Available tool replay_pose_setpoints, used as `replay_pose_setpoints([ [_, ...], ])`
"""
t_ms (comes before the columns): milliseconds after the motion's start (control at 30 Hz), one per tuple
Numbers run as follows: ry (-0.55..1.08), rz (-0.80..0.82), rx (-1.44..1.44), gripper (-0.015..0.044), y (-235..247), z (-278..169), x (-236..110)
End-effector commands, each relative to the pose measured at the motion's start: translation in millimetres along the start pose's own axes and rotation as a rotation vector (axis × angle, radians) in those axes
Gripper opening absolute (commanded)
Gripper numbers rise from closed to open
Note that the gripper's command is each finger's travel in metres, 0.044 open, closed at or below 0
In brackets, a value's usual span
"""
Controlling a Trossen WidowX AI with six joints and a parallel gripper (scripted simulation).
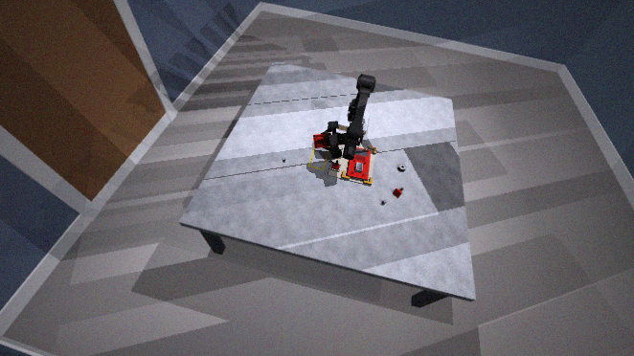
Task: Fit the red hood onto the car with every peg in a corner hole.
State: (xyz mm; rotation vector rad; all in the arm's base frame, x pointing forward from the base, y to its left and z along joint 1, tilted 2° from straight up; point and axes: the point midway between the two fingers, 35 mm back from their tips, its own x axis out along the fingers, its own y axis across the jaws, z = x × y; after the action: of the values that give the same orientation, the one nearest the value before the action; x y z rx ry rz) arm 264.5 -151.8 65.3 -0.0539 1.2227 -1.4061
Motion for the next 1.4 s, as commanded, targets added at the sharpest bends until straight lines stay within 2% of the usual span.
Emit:
replay_pose_setpoints([
  [0,-0.002,-0.001,-0.119,0.0000,0.3,0.3,0.1],
  [867,-0.002,-0.001,-0.949,0.0000,0.4,0.3,0.1],
  [1367,-0.001,-0.002,-1.323,0.0000,4.3,-2.4,1.5],
])
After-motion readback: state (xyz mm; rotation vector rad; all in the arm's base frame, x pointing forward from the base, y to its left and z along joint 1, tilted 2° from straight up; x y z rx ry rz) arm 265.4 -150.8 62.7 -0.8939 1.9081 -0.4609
